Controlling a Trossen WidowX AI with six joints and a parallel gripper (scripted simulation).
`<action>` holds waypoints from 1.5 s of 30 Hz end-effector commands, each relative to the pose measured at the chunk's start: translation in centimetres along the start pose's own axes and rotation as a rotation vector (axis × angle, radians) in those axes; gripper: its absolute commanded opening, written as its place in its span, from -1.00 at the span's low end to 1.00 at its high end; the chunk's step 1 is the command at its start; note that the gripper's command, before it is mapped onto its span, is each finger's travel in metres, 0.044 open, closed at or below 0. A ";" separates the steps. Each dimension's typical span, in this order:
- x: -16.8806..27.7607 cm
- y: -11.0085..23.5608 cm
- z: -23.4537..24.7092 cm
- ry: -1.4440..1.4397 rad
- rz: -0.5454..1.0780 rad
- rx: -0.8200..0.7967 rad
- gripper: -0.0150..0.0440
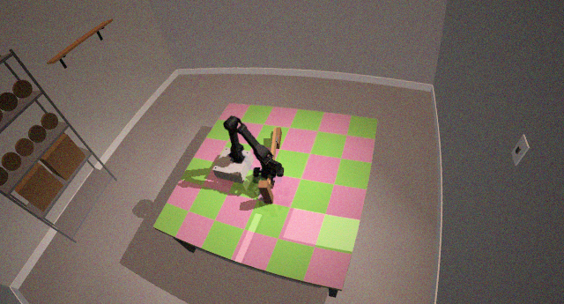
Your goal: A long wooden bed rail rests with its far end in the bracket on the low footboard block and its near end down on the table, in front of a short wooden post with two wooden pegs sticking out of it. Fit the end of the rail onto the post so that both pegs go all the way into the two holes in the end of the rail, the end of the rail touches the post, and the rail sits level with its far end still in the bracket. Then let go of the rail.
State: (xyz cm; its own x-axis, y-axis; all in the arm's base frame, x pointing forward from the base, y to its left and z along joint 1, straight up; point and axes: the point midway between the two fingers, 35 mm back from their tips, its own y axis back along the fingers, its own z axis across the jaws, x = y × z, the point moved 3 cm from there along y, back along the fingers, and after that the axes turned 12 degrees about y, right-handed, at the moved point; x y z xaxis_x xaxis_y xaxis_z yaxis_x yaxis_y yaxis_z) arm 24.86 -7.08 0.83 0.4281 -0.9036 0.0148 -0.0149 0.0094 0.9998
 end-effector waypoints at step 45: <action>0.0 2.5 -0.1 0.002 -0.005 0.004 -0.49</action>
State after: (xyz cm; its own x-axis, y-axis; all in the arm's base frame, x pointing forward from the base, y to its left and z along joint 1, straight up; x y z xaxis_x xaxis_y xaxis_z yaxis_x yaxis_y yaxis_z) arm 24.85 -7.07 3.10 0.4288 -0.9033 0.0152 -0.0146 0.0098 0.9998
